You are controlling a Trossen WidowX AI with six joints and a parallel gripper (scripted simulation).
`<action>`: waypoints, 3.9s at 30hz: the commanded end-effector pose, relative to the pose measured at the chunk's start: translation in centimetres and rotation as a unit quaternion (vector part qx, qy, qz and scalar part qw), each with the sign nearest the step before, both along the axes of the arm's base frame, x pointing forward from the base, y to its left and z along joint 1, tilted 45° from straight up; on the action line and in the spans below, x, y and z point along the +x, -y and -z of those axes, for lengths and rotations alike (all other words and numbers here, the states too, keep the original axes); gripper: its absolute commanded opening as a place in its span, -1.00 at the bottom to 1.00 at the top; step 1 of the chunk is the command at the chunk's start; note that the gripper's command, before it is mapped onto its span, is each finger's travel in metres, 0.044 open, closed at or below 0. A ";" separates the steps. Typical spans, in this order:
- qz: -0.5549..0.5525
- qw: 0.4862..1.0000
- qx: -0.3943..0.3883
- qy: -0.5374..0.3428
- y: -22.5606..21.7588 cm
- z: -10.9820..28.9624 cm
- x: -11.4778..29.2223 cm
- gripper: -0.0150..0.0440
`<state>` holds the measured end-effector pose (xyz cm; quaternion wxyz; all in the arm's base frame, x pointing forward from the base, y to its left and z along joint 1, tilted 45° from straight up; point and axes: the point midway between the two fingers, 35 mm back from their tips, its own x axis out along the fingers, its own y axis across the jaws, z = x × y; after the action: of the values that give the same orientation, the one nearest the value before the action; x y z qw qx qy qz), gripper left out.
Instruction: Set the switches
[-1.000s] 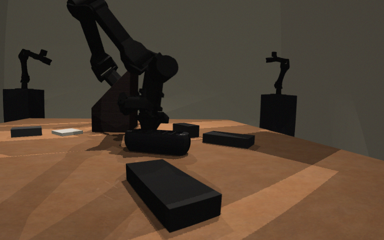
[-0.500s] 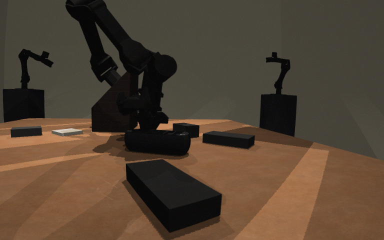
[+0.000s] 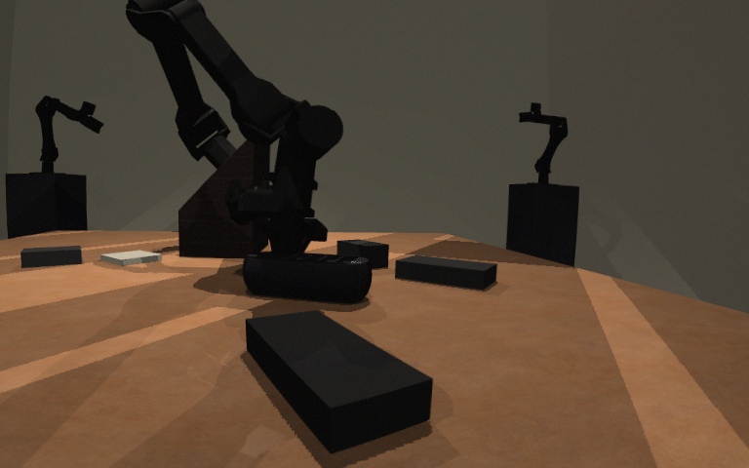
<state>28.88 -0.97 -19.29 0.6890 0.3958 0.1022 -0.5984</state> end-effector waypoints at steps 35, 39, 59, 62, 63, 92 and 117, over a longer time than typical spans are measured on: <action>0.000 1.000 -0.003 0.003 0.6 -0.6 4.0 -0.49; 0.000 1.000 -0.003 0.003 0.6 -0.6 4.5 -0.49; 0.000 1.000 -0.003 0.004 0.4 -0.4 6.6 -0.49; 0.000 1.000 -0.003 0.004 0.3 -0.3 6.9 -0.49; -0.002 1.000 -0.005 -0.002 0.1 -0.4 5.9 -0.49; 0.023 0.990 0.044 -0.131 -10.1 -0.2 8.1 1.00; 0.022 0.972 0.063 -0.223 -12.0 0.5 11.5 1.00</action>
<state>40.47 11.26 -19.33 0.5989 0.3049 0.2839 -0.6839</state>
